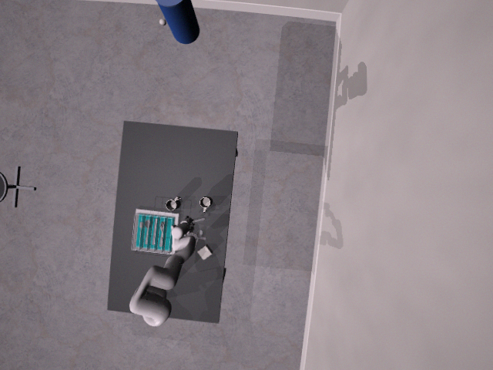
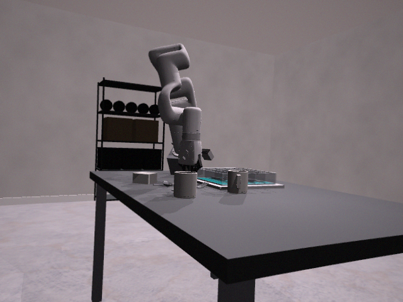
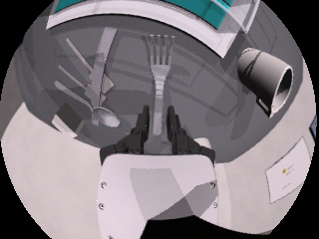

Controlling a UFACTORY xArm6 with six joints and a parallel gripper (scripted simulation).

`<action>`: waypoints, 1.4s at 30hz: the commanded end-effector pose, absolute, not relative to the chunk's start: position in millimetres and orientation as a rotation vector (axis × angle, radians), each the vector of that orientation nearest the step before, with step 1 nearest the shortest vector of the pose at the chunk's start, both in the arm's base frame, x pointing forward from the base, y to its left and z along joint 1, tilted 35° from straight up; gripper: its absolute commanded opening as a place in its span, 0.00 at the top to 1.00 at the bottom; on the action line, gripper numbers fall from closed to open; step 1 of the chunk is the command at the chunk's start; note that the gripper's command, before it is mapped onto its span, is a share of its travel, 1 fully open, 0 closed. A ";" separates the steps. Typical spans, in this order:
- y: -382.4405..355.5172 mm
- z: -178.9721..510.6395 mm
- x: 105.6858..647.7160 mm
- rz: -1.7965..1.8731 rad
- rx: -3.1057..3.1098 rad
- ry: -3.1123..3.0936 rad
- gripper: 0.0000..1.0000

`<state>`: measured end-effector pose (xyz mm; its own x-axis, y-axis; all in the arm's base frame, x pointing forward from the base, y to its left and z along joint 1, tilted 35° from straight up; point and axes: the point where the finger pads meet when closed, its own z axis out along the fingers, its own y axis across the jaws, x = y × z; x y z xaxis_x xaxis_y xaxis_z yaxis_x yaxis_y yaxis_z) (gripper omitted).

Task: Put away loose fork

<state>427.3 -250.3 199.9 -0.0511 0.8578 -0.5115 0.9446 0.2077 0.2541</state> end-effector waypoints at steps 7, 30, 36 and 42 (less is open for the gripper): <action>-250.6 201.9 428.6 -0.198 1.665 1.922 0.70; -252.7 198.1 430.1 -0.198 1.665 1.922 0.70; -255.2 193.9 431.8 -0.198 1.665 1.922 0.70; -258.1 188.9 433.8 -0.198 1.665 1.922 0.70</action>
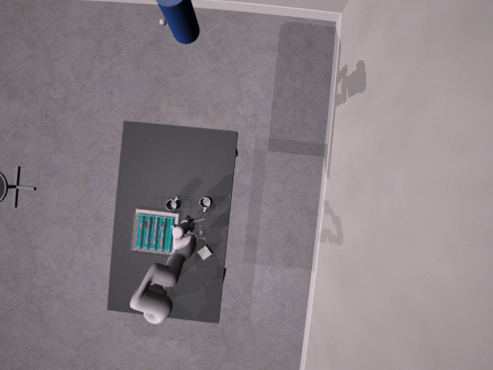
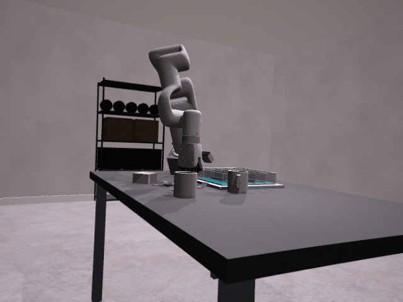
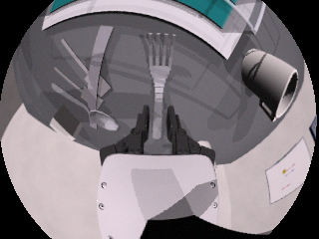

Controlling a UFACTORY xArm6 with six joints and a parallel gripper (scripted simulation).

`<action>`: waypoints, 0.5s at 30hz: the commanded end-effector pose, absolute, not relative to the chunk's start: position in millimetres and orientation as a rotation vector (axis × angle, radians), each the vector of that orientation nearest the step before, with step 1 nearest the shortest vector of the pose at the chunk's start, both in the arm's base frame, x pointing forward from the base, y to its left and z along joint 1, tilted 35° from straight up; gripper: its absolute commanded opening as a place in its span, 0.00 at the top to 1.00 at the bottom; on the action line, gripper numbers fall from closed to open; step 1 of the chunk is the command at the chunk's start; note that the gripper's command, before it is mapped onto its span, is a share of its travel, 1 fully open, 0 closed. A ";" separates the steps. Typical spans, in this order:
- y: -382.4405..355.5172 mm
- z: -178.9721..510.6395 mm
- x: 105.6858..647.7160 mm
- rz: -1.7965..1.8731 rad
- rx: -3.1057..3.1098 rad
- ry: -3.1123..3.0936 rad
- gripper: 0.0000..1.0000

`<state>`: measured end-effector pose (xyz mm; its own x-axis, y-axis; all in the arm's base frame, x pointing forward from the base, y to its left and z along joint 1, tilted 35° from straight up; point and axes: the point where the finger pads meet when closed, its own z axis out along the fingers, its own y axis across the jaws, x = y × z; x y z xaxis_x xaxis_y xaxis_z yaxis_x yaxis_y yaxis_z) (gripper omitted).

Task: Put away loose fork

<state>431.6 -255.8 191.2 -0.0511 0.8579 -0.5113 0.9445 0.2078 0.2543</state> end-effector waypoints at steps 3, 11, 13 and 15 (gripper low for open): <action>-259.8 185.9 435.0 -0.198 1.665 1.922 0.70; -263.1 180.1 437.3 -0.198 1.665 1.922 0.70; -263.4 179.6 437.5 -0.198 1.665 1.922 0.70; -264.0 178.6 437.9 -0.198 1.665 1.922 0.70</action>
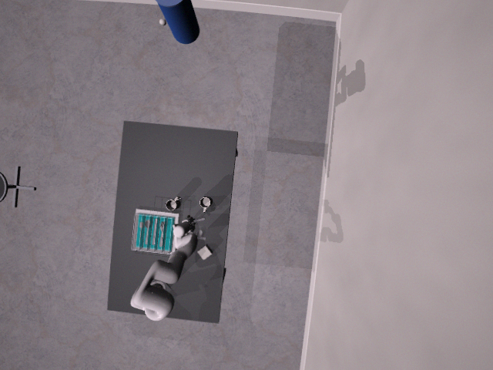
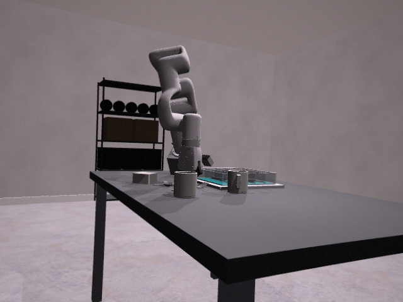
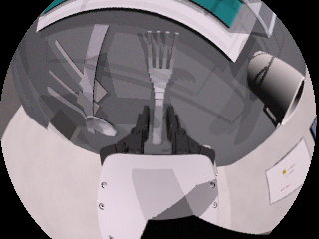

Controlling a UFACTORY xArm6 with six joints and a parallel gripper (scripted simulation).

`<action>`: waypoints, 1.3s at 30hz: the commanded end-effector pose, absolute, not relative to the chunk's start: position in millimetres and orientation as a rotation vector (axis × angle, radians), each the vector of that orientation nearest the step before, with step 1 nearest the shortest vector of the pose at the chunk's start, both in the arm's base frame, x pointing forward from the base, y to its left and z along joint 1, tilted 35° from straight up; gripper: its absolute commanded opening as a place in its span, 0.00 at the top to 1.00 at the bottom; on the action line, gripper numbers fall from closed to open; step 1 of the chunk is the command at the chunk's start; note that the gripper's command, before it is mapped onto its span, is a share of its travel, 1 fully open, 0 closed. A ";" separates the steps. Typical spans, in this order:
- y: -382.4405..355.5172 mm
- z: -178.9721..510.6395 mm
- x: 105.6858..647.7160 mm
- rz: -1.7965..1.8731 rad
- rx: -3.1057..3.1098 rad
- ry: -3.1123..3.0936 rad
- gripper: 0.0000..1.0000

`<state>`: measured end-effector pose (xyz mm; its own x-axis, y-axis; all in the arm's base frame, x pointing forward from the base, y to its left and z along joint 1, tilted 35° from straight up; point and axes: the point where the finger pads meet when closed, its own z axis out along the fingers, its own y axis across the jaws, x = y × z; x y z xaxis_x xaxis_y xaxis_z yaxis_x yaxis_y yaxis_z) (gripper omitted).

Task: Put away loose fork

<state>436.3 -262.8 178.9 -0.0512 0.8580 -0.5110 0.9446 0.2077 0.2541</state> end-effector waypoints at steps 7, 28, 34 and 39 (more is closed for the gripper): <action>-264.8 177.2 438.5 -0.198 1.665 1.922 0.70; -264.8 177.2 438.5 -0.198 1.665 1.922 0.95; -264.8 177.2 438.5 -0.198 1.665 1.922 0.95; -264.8 177.2 438.5 -0.198 1.665 1.922 0.95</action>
